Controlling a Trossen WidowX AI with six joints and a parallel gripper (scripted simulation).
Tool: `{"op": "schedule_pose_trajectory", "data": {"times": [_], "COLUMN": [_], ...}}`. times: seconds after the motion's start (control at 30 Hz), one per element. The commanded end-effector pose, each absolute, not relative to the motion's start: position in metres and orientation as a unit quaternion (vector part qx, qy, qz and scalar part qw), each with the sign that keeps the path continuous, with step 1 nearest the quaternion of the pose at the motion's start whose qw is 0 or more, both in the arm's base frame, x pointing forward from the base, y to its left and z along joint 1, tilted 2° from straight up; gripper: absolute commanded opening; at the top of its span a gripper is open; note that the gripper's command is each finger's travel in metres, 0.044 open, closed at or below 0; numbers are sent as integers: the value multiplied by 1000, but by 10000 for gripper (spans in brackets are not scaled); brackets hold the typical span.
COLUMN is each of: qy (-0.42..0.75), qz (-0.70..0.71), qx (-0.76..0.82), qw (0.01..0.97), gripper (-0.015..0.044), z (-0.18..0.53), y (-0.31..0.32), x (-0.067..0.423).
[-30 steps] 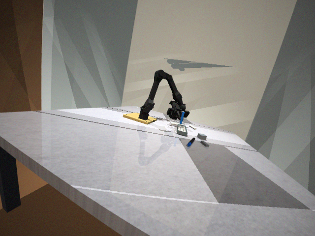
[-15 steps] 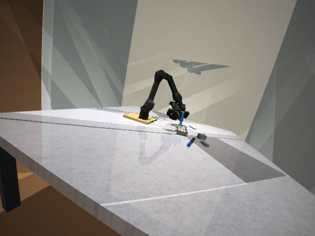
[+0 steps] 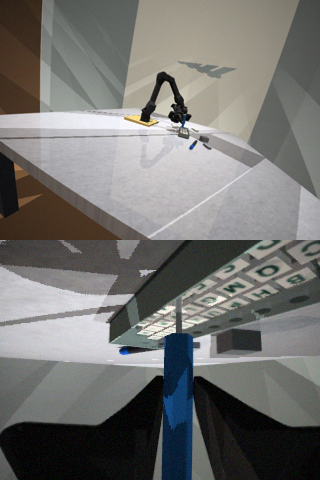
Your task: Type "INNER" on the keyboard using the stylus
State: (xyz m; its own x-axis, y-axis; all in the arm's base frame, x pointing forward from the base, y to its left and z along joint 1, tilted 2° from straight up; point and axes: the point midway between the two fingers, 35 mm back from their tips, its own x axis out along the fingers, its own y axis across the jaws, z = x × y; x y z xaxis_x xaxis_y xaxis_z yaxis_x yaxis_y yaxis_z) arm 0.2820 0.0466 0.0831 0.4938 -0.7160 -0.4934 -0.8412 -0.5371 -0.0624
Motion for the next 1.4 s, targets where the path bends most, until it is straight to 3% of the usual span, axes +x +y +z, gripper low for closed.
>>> {"op": "schedule_pose_trajectory", "data": {"times": [0.0, 0.8, 0.9, 1.0, 1.37], "qy": [458, 459, 459, 459, 458], "qz": [212, 213, 213, 212, 212], "qx": [-852, -851, -851, -851, -852], "qw": [141, 142, 142, 142, 142], "gripper": [81, 84, 64, 0, 0], "z": [83, 118, 118, 119, 102], "y": [45, 44, 44, 44, 44], "x": [281, 278, 278, 279, 279]}}
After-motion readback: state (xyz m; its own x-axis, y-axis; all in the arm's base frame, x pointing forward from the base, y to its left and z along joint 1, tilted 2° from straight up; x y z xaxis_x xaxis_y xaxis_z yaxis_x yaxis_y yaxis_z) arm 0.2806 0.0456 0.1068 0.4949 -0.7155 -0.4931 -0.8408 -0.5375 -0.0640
